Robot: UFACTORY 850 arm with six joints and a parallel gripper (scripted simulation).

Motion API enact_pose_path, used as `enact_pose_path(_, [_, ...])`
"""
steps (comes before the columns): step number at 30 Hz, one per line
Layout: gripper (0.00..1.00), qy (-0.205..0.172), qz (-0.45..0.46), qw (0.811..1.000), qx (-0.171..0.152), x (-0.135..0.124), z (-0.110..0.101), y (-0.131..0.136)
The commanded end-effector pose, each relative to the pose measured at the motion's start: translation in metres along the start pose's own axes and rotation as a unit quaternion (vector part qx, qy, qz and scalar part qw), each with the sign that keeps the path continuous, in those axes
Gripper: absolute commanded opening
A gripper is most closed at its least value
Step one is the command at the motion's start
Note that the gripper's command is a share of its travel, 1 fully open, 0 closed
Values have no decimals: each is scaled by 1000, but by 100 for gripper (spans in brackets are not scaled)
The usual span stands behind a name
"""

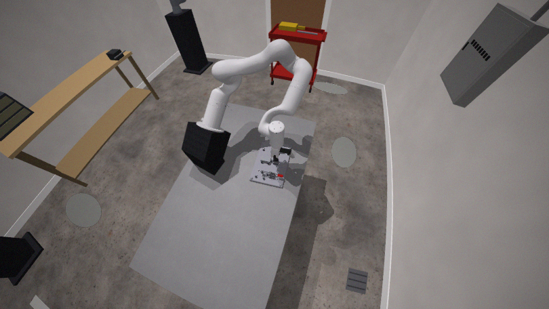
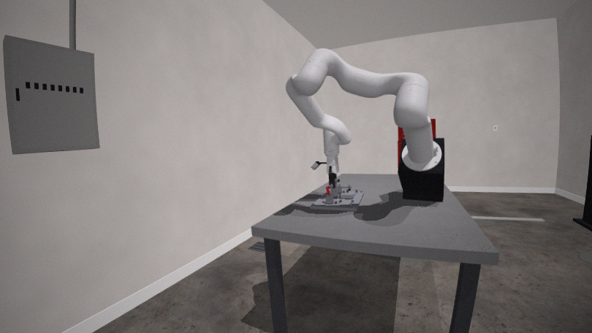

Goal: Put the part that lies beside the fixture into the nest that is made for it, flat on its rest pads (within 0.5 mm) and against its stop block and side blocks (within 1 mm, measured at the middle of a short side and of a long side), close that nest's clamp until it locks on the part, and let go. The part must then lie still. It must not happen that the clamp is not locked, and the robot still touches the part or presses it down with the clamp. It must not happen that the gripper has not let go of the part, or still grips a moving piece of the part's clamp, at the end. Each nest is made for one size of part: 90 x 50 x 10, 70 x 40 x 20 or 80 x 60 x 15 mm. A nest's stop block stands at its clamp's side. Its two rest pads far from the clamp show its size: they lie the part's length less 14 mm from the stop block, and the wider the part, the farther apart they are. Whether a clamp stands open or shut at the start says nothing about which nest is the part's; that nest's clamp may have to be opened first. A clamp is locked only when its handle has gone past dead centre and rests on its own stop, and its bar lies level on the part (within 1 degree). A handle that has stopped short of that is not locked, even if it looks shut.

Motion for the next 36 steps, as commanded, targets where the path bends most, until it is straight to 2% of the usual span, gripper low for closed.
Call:
enact_pose_path(1, [47,1,0,1000,0,1,11,0])
enact_pose_path(21, [47,1,0,1000,0,1,15,0])
enact_pose_path(22, [0,1,0,1000,0,1,15,0])
enact_pose_path(36, [0,1,0,1000,0,1,15,0])
Point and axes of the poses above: the point where the finger pads meet when closed, its own z axis out along the fingers, its own y axis across the jaws, x = y × z, the point moved 6 cm from there along -z, back along the fingers, and after that the axes turned 2 degrees about z, right-handed, at the moved point
